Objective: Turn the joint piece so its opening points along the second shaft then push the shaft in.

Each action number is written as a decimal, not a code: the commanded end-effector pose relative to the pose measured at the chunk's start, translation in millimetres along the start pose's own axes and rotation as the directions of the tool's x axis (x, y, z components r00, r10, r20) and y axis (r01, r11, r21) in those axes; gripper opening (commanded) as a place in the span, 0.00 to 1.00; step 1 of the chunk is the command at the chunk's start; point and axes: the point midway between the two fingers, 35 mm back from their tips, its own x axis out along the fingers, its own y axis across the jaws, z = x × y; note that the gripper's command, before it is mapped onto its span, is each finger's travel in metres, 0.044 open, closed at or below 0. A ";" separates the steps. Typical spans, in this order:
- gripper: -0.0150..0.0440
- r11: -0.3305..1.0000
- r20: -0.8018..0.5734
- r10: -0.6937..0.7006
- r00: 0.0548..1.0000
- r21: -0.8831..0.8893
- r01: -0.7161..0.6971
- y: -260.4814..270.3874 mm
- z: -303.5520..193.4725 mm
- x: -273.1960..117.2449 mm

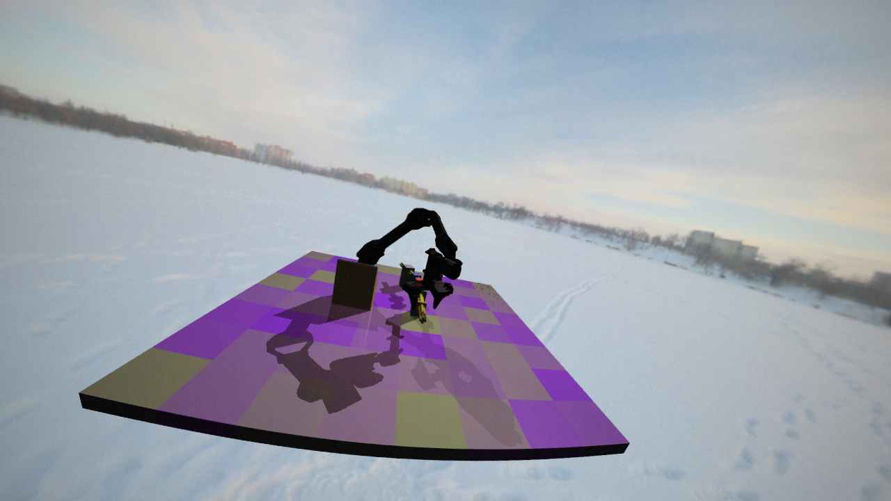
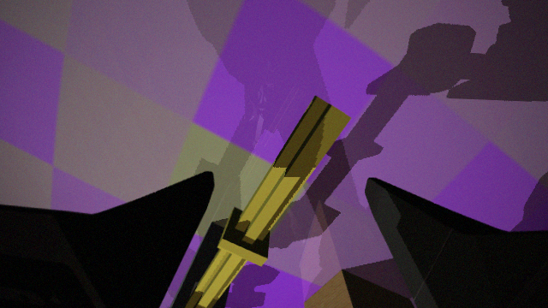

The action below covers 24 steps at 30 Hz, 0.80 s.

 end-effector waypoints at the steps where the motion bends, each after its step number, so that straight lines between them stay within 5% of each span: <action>1: 1.00 0.991 -0.010 0.001 1.000 0.133 0.000 -0.6 -2.0 8.5; 12: 1.00 0.884 -0.012 0.001 1.000 0.467 0.005 -1.1 -3.1 23.8; 24: 1.00 0.882 -0.012 0.001 1.000 0.472 0.005 -0.8 -3.0 32.9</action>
